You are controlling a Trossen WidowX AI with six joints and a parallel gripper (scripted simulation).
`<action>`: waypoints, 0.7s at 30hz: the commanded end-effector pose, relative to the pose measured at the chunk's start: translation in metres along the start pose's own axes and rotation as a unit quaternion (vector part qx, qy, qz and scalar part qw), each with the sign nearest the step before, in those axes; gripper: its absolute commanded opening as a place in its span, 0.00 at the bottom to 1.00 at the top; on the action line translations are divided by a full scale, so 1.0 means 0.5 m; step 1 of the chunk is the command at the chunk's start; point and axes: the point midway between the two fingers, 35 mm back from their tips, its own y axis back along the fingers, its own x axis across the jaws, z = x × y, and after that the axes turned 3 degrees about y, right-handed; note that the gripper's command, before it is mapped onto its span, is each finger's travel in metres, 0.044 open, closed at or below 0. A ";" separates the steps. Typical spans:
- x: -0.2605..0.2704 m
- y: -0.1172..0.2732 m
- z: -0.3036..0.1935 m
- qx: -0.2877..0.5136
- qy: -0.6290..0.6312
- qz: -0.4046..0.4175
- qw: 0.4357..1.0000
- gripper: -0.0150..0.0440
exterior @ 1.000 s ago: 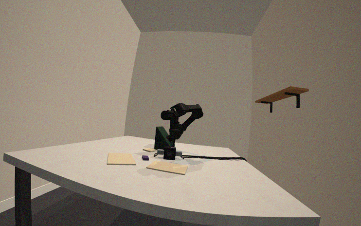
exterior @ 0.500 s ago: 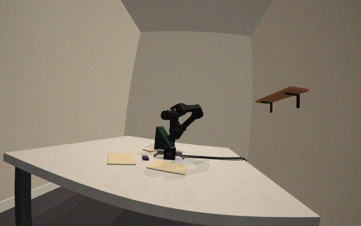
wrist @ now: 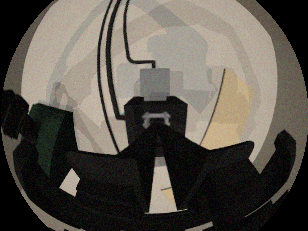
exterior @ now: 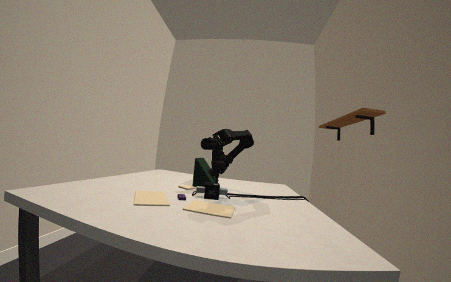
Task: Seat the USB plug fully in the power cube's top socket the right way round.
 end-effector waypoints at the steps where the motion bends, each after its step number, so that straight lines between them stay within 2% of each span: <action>1: -0.001 -0.006 0.002 -0.002 0.001 0.002 1.000 0.25; 7: -0.001 -0.006 0.002 -0.002 0.001 0.002 1.000 0.25; 11: 0.000 0.000 0.000 0.000 0.000 0.000 1.000 0.42; 21: 0.000 0.000 0.000 0.000 0.000 0.000 1.000 0.42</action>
